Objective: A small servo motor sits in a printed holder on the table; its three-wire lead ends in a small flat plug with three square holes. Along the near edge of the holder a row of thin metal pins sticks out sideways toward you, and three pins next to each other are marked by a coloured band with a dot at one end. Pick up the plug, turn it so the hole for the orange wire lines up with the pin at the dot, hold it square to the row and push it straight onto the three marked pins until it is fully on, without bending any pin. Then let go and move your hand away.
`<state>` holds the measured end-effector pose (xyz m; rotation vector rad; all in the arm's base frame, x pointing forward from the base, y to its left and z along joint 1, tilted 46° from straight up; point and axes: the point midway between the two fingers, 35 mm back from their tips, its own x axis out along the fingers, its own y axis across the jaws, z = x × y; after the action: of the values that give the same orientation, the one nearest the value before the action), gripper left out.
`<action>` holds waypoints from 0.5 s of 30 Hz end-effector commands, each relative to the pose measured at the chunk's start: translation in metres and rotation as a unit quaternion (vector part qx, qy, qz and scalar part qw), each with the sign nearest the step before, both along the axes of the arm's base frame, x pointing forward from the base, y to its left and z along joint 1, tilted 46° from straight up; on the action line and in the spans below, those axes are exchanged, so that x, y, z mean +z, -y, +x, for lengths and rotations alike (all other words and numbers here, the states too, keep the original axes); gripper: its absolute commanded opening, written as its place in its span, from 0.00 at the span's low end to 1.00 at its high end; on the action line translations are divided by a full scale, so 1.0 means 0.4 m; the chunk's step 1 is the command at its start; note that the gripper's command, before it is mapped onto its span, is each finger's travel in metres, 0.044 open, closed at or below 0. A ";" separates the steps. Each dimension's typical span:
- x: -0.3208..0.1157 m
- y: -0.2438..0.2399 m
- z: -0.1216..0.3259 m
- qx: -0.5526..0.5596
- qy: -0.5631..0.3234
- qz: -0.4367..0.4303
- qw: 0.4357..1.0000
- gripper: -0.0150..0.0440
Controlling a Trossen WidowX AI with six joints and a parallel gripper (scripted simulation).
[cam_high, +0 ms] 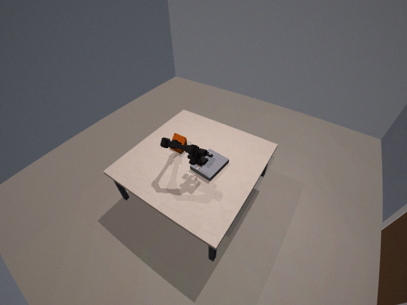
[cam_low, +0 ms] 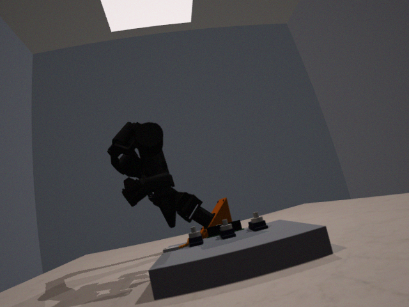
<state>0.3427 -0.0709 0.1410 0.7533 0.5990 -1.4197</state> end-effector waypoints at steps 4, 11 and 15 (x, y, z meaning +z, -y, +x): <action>-0.010 0.017 -0.010 -0.063 -0.022 -0.045 0.997 0.45; -0.027 0.034 -0.010 -0.063 -0.022 -0.045 0.997 0.45; -0.053 0.062 -0.012 -0.063 -0.022 -0.045 0.997 0.45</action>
<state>0.3408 -0.0870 0.1266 0.7102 0.5199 -1.5621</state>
